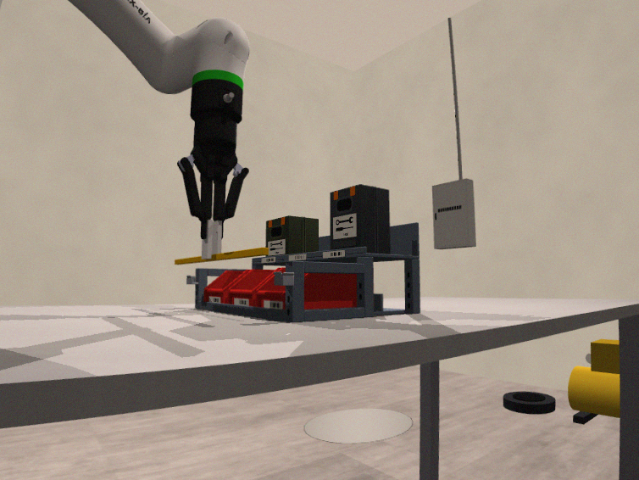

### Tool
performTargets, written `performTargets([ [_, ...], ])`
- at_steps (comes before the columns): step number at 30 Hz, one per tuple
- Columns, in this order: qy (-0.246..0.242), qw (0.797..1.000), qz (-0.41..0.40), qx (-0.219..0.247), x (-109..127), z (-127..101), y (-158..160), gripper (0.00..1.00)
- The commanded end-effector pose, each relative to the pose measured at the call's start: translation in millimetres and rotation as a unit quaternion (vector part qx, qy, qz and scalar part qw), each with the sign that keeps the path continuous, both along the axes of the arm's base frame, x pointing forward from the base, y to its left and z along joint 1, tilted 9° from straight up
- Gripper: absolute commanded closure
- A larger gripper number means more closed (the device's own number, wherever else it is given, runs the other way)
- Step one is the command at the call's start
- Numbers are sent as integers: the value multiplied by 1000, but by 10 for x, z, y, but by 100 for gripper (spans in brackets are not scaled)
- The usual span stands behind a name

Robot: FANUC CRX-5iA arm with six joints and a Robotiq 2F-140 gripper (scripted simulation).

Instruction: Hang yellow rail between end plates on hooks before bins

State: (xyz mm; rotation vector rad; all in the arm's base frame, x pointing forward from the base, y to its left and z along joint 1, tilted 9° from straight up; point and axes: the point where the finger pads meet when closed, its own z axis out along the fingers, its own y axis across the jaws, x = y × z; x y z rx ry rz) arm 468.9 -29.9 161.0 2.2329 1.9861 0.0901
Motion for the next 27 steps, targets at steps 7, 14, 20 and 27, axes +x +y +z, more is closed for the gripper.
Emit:
performTargets([
  [7,0,1000,0,0,-9,-39,-4,100],
  [14,0,1000,0,0,-9,-39,-4,100],
  [20,0,1000,0,0,-15,-64,-7,100],
  [27,0,1000,0,0,-15,-64,-7,100],
])
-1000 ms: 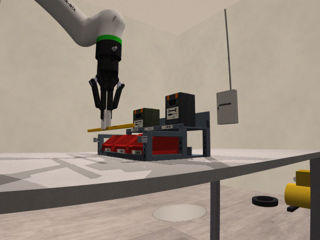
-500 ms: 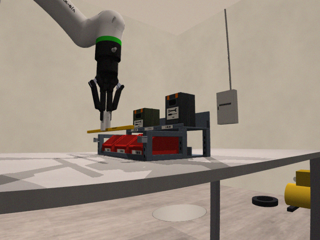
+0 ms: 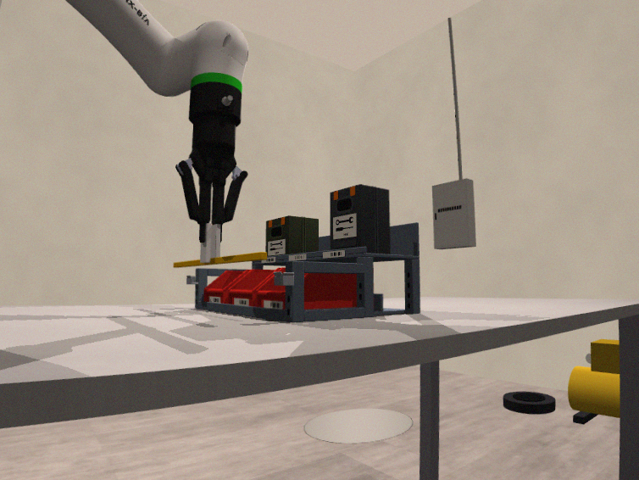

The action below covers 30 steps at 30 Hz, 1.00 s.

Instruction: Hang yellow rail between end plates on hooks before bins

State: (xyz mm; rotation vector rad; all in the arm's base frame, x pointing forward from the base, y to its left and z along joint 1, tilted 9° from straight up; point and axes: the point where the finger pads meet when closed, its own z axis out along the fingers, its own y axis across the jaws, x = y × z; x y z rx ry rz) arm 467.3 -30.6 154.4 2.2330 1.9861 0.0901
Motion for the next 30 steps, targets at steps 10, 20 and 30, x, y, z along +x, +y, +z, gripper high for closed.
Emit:
performTargets([
  [10,0,1000,0,0,120,-9,-15,100],
  [20,0,1000,0,0,120,-9,-15,100],
  [30,0,1000,0,0,238,-20,-31,100],
])
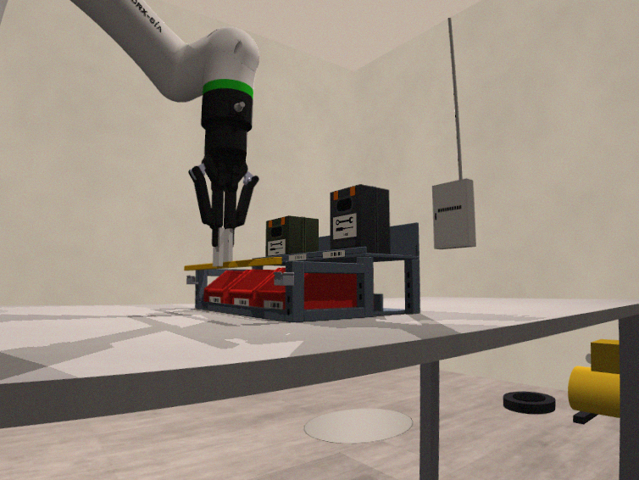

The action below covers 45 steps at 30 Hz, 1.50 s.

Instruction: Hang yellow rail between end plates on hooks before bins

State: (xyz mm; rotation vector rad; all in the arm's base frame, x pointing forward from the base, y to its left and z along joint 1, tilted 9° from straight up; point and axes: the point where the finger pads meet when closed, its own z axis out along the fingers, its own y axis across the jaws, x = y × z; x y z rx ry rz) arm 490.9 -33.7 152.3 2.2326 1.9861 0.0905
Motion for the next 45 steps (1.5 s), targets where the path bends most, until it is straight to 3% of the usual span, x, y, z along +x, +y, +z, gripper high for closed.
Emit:
performTargets([
  [1,0,1000,0,0,3,1,-1,100],
  [9,0,1000,0,0,3,1,-1,100],
  [14,0,1000,0,0,181,-16,-24,100],
  [45,0,1000,0,0,175,-105,-29,100],
])
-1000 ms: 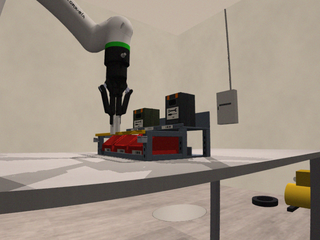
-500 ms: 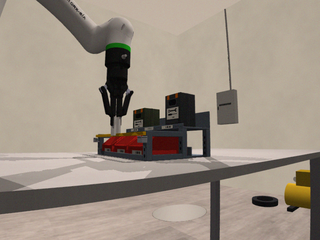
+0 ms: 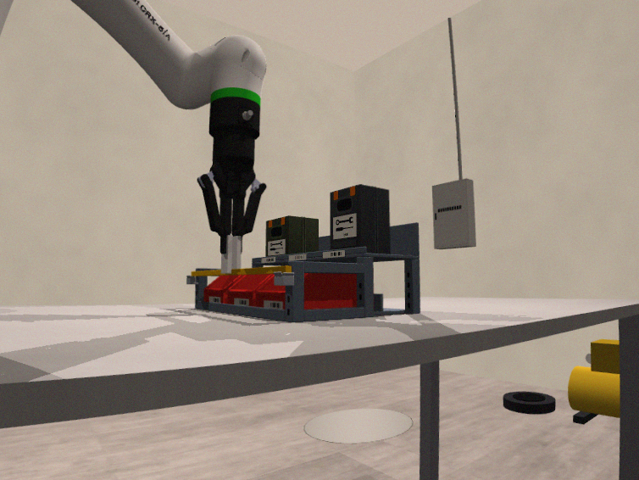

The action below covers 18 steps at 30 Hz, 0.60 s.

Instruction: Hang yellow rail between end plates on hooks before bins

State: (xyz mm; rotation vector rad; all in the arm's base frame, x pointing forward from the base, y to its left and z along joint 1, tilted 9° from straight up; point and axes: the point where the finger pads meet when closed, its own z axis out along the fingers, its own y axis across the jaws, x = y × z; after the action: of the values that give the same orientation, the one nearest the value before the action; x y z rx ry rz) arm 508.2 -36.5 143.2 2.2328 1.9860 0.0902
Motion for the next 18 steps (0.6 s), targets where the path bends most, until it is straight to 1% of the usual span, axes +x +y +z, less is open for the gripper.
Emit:
performTargets([
  [1,0,1000,0,0,2,-25,-1,100],
  [18,0,1000,0,0,5,-72,-4,100],
])
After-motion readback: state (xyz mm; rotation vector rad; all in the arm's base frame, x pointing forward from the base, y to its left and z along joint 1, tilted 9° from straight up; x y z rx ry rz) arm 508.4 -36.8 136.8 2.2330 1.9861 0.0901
